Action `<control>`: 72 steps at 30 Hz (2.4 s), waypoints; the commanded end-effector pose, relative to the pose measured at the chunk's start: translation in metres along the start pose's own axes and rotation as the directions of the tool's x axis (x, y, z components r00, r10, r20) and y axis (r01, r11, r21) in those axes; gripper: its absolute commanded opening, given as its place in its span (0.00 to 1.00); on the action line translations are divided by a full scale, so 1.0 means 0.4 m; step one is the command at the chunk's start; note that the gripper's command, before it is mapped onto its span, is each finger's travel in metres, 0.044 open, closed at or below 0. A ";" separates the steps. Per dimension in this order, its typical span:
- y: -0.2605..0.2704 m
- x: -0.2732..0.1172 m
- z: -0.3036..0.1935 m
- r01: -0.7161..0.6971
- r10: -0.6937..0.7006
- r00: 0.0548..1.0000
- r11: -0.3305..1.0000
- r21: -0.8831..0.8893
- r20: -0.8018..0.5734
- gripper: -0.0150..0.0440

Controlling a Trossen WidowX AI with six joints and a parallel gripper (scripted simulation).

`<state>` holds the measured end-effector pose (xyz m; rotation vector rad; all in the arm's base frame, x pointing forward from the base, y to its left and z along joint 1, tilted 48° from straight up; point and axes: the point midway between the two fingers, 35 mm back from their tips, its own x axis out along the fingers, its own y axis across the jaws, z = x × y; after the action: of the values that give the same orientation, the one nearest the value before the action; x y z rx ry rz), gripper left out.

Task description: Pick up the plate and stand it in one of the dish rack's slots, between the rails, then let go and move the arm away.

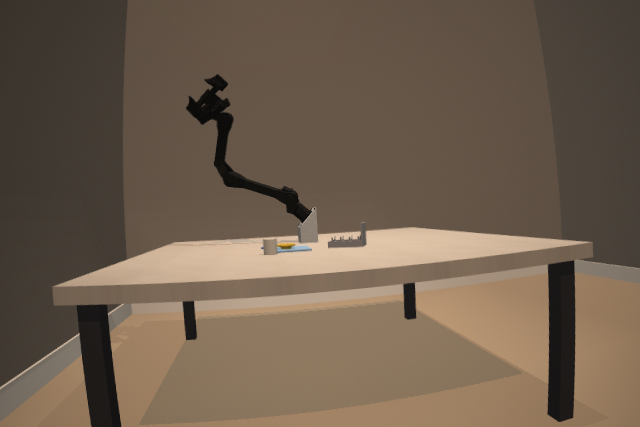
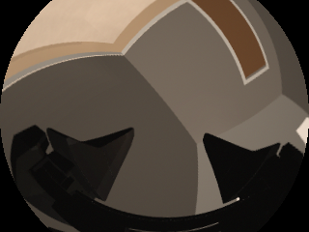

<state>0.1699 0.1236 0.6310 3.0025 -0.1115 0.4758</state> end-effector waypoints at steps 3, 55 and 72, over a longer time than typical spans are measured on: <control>-0.068 0.019 0.034 0.005 -0.007 1.000 0.976 -0.217 -0.008 0.93; -0.239 0.220 0.399 0.135 0.063 0.987 0.187 -0.973 0.149 0.93; -0.238 0.280 0.610 0.323 0.115 0.946 -0.271 -0.907 0.303 0.93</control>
<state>0.3459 0.1862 0.4494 1.3189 -0.1795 -0.1159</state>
